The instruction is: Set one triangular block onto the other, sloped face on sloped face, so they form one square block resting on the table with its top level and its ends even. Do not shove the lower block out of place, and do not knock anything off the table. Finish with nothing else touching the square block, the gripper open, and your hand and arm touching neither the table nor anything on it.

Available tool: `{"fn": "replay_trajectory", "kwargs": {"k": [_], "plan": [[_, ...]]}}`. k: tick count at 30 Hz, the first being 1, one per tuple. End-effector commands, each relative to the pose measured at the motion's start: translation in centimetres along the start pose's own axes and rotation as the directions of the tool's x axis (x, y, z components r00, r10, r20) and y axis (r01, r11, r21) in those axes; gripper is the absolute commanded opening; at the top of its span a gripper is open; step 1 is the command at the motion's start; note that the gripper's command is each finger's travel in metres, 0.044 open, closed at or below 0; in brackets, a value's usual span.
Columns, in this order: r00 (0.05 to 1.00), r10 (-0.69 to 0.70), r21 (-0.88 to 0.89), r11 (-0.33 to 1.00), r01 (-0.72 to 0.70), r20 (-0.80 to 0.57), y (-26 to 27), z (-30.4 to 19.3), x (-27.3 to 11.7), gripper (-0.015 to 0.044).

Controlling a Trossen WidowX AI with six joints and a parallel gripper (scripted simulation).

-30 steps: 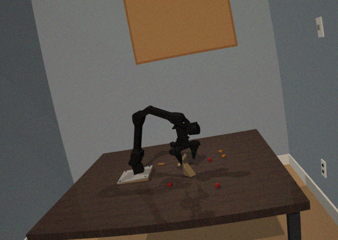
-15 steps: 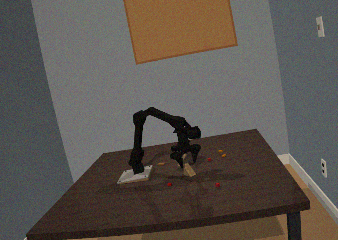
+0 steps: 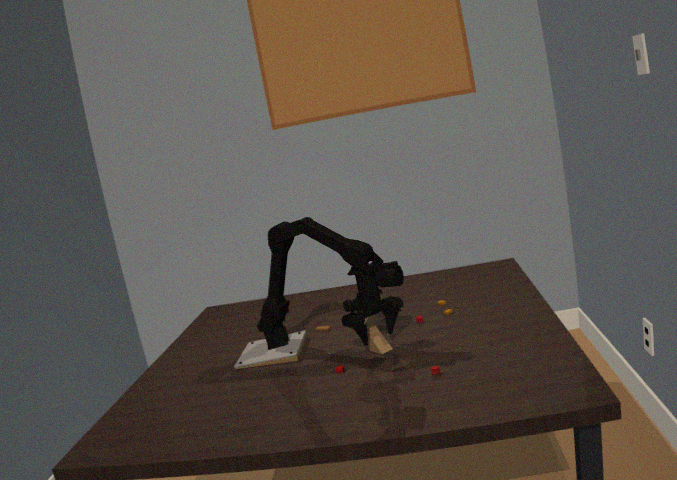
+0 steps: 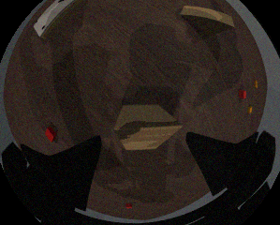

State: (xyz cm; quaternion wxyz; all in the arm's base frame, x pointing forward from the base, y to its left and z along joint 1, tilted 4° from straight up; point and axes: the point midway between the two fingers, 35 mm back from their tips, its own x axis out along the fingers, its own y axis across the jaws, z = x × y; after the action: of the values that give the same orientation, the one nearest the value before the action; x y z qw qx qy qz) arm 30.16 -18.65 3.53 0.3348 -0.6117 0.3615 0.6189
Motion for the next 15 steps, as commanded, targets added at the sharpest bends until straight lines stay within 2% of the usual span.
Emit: {"fn": "replay_trajectory", "kwargs": {"k": [1, 13, 15], "plan": [[1.000, 0.007, -0.003, 1.000, -0.007, 0.018, 0.2, 0.4, 1.2, 0.0440], [1.000, 0.007, -0.003, 1.000, -0.007, 0.019, 0.4, 0.6, 2.5, 0.0440], [1.000, 0.007, -0.003, 1.000, -0.007, 0.019, 0.4, 0.6, 2.5, 0.0387]]}}
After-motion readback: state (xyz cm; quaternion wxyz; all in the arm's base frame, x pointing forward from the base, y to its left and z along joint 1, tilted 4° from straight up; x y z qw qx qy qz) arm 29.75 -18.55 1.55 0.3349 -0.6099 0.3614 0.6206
